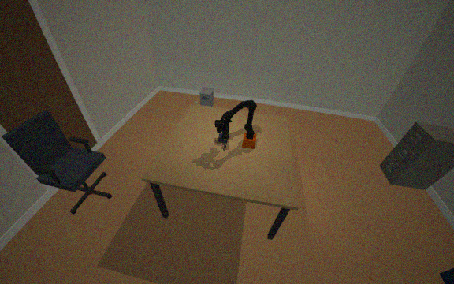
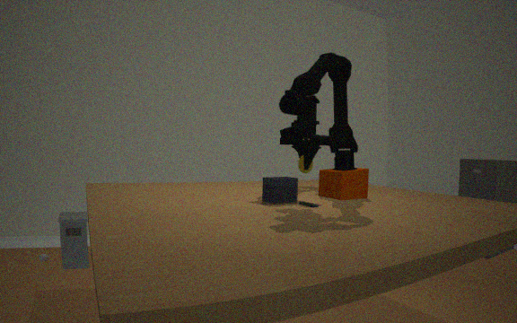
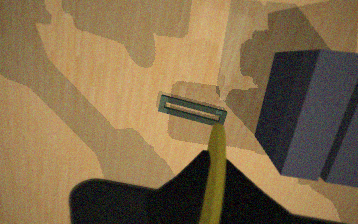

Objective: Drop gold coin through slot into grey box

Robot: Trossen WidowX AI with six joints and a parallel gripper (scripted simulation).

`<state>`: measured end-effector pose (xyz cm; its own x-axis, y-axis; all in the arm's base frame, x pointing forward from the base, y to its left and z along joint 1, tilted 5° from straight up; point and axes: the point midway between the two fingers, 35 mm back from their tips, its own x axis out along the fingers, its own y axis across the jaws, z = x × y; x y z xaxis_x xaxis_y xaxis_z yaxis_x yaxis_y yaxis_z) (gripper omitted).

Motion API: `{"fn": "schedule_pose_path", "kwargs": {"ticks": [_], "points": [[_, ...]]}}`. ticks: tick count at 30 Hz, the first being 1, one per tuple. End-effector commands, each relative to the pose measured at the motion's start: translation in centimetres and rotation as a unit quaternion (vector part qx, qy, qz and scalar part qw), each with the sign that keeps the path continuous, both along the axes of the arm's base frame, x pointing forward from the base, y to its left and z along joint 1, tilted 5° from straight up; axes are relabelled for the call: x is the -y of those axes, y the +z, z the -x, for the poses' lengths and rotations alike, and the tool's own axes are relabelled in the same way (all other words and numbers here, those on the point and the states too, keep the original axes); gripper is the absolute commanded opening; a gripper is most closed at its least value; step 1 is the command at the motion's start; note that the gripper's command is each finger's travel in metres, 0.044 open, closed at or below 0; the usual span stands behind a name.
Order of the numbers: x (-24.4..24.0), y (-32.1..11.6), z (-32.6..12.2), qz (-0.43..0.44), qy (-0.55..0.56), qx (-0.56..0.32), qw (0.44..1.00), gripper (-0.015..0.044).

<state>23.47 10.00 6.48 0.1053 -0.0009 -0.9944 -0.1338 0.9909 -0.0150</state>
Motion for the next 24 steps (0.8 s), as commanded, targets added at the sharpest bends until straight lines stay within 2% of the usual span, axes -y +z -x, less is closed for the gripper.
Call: {"fn": "schedule_pose_path", "kwargs": {"ticks": [1, 24], "points": [[0.8, 0.1, -0.5, -0.001, 0.001, -0.001, 1.0, 0.0], [6.2, 0.4, -3.0, 0.001, 0.001, 0.0, 1.0, 0.0]]}}
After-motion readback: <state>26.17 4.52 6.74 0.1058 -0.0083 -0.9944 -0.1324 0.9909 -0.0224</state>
